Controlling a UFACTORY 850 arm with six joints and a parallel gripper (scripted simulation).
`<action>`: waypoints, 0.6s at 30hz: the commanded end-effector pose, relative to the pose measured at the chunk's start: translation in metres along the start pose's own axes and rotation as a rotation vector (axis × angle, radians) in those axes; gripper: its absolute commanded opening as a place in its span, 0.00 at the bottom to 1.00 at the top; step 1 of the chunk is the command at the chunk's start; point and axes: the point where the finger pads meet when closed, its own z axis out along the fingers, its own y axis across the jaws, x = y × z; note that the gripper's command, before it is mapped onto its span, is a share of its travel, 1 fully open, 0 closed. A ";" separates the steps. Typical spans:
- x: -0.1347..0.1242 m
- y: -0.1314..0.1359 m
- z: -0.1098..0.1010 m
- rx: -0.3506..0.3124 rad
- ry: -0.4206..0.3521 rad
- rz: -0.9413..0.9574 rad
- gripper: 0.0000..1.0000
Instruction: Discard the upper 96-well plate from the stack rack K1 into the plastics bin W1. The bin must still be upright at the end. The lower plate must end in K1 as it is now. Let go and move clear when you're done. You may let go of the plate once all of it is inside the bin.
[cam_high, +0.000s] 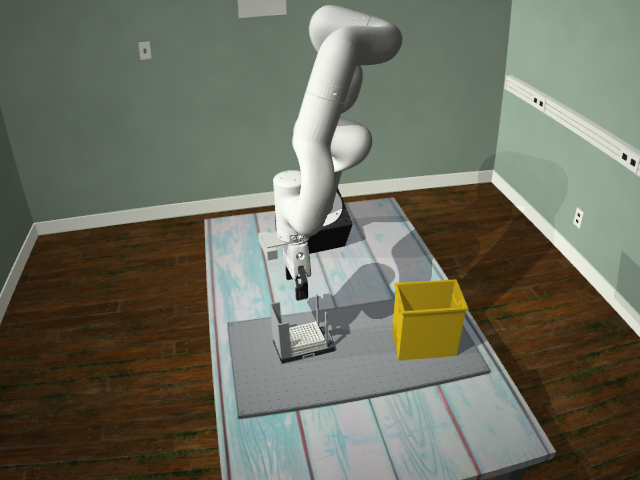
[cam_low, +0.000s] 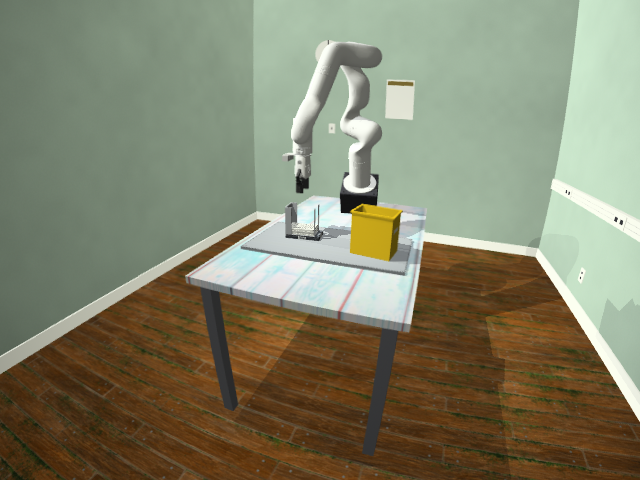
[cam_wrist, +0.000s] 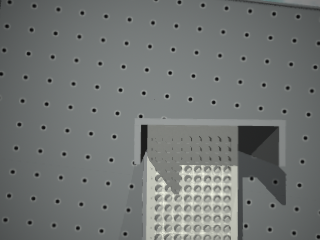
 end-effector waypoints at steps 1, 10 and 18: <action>0.000 -0.001 0.005 0.004 0.001 -0.001 1.00; 0.000 -0.001 0.020 0.004 0.001 -0.001 1.00; 0.000 -0.001 0.030 0.004 0.001 -0.001 1.00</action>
